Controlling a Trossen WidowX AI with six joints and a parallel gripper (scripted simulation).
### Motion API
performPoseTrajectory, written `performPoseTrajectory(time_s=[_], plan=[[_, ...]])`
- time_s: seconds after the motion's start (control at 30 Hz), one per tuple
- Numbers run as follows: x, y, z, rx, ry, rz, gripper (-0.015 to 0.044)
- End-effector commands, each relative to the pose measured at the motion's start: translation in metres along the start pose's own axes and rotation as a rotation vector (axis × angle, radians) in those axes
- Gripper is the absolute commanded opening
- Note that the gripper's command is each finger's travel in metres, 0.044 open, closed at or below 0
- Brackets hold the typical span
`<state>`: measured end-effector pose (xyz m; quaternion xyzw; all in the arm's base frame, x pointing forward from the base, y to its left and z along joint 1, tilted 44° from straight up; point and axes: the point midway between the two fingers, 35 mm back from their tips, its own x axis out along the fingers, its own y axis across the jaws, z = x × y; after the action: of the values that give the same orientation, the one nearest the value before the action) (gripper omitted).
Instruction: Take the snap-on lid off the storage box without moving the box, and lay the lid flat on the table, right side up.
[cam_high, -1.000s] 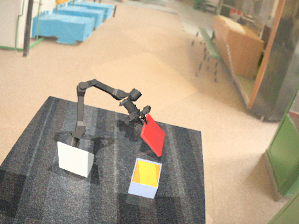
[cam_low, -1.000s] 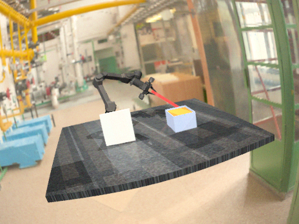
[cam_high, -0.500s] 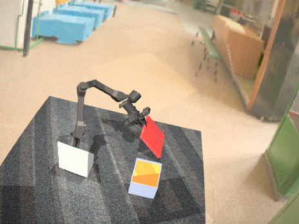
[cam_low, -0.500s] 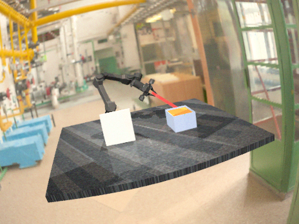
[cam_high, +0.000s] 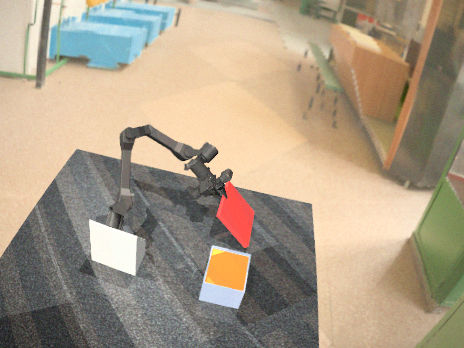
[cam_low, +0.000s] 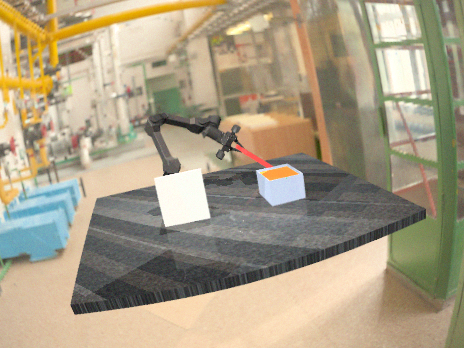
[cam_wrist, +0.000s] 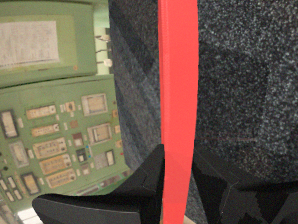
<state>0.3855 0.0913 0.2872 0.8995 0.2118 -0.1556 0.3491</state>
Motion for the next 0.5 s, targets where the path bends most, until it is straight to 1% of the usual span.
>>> performPoseTrajectory(time_s=[0.0, 0.47], plan=[[0.0014, 0.0019, 0.0012, 0.006, -0.006, 0.019, 0.0000], [0.0086, -0.0065, 0.0011, 0.007, -0.005, 0.019, 0.0000]])
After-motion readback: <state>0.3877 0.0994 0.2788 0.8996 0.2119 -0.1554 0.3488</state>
